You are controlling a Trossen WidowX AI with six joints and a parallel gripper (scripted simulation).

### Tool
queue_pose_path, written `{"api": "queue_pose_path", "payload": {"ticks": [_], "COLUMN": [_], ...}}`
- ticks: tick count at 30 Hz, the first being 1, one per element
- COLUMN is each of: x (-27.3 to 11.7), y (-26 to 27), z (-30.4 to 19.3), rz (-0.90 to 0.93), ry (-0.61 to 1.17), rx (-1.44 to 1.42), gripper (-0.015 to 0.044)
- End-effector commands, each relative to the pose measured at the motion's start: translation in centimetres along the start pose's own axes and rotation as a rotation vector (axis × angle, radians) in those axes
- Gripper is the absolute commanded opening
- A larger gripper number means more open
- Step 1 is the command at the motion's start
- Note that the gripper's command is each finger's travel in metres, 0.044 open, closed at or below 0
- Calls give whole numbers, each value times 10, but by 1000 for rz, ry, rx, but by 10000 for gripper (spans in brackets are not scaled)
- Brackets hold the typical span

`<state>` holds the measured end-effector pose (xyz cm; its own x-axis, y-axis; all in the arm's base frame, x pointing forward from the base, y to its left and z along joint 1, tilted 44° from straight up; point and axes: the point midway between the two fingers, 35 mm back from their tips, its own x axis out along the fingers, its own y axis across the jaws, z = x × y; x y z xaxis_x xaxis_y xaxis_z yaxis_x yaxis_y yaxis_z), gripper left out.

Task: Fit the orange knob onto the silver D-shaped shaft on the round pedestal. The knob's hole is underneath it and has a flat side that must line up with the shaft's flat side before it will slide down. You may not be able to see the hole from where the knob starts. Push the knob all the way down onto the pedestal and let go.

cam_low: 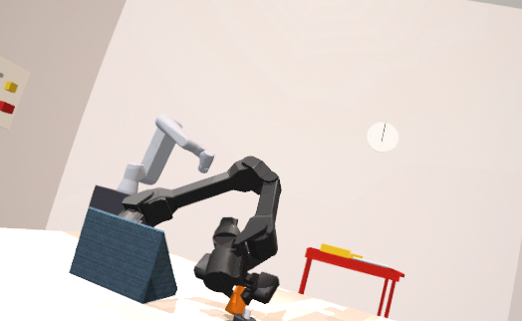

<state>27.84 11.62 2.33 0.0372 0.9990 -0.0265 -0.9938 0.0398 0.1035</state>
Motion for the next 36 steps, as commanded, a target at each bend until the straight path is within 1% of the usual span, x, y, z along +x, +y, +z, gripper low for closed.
{"api": "queue_pose_path", "payload": {"ticks": [1,12,15,16,36], "x": [-3,-5,-4,-4,-4], "y": [1,1,0,0,0], "z": [-2,-4,-3,-3,-3], "rz": [14,14,11,11,11], "ry": [1,10,8,8,8], "rx": [-4,-22,-21,-21,-21], "gripper": [179,179,258,260,260]}}
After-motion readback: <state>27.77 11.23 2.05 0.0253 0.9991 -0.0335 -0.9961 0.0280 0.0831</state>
